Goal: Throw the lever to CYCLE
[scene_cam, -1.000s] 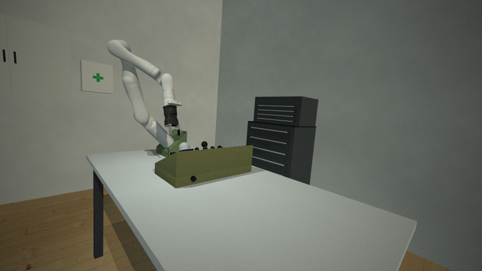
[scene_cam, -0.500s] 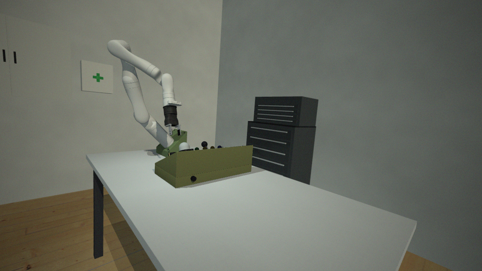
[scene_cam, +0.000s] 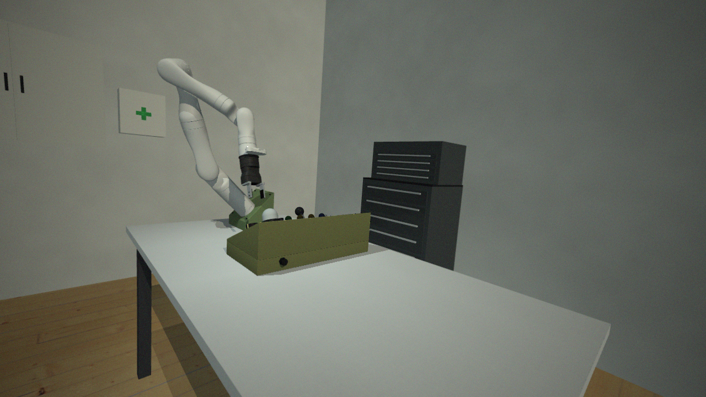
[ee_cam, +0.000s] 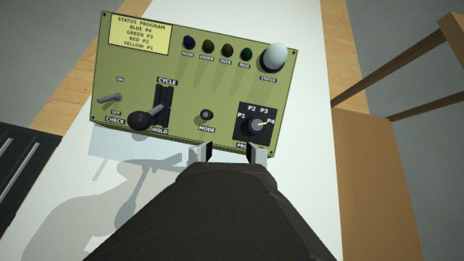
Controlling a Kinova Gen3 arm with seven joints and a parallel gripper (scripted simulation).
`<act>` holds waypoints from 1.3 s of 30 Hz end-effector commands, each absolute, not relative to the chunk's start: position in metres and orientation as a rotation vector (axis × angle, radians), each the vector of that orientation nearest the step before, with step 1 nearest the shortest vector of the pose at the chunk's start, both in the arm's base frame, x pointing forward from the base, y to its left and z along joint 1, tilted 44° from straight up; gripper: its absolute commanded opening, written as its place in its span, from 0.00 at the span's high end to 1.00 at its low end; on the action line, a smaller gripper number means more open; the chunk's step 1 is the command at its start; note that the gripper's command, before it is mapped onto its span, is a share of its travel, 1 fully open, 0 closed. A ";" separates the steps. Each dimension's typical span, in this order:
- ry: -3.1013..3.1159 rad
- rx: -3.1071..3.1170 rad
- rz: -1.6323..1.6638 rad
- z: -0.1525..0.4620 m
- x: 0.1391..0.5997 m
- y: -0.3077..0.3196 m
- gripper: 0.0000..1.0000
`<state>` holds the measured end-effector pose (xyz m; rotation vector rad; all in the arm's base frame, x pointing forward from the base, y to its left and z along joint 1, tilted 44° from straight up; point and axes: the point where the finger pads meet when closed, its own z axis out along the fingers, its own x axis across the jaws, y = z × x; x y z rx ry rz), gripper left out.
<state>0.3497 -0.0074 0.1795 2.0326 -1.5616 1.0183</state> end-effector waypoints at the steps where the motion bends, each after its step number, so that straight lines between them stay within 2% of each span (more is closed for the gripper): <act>1: -1.561 2.034 1.019 0.180 0.350 -0.007 0.00; 39: -1.561 2.034 1.019 0.185 0.347 -0.002 0.00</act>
